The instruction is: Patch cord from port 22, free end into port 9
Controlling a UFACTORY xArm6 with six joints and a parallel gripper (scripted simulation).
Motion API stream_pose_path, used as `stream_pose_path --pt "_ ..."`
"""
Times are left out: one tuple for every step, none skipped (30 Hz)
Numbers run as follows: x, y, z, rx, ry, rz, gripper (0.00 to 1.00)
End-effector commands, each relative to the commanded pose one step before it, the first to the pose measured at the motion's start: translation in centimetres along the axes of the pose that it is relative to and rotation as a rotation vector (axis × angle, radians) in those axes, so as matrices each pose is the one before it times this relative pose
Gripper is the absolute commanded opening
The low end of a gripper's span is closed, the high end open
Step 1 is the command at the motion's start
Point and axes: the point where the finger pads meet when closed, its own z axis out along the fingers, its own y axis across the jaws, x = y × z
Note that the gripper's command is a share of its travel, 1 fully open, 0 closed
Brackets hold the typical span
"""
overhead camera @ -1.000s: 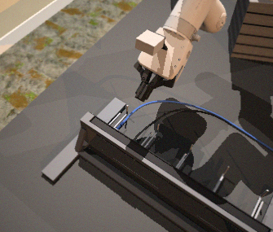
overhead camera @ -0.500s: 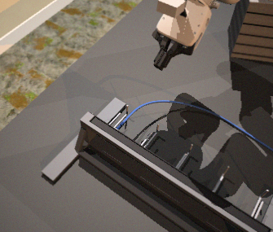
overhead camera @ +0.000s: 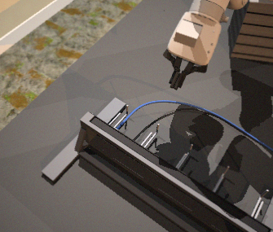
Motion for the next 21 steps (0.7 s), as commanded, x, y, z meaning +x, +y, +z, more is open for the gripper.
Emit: stream_pose_path --pt "0.044 -2.721 2.158 0.05181 -0.06779 -0.08561 0.0" --pt "0.0 0.0 0.0 0.0 0.0 0.0 0.0" --pt "0.067 -1.689 0.985 0.03193 -0.03649 -0.0538 0.0" --pt "0.107 -1.095 0.624 0.02056 -0.02351 -0.0355 0.0" --pt "0.063 -0.46 0.26 0.00863 -0.00988 -0.01511 0.0" --pt "0.089 -0.592 0.329 0.01104 -0.01266 -0.01952 0.0" --pt "0.126 -0.756 0.41 0.01402 -0.01609 -0.02508 0.0" --pt "0.153 -0.804 0.425 0.01482 -0.01705 -0.02689 0.0" --pt "0.167 -0.778 0.401 0.01427 -0.01646 -0.02625 0.0" --pt "0.179 -0.752 0.377 0.01372 -0.01587 -0.02559 0.0" --pt "0.195 -0.746 0.364 0.01355 -0.01572 -0.0256 0.0" --pt "0.213 -0.75 0.355 0.01356 -0.01579 -0.02596 0.0" --pt "0.23 -0.753 0.345 0.01355 -0.01584 -0.02627 0.0" --pt "0.247 -0.752 0.334 0.01347 -0.01582 -0.02648 0.0" --pt "0.262 -0.75 0.321 0.01337 -0.01577 -0.02661 0.0" --pt "0.277 -0.748 0.308 0.01327 -0.01575 -0.02677 0.0" --pt "0.293 -0.746 0.295 0.01319 -0.01573 -0.02694 0.0" --pt "0.0 0.0 0.0 0.0 0.0 0.0 0.0" --pt "0.0 0.0 0.0 0.0 0.0 0.0 0.0" --pt "0.784 -1.971 0.697 0.03412 -0.04116 -0.07133 0.0" --pt "0.361 -0.778 0.257 0.01351 -0.01651 -0.02891 0.0"
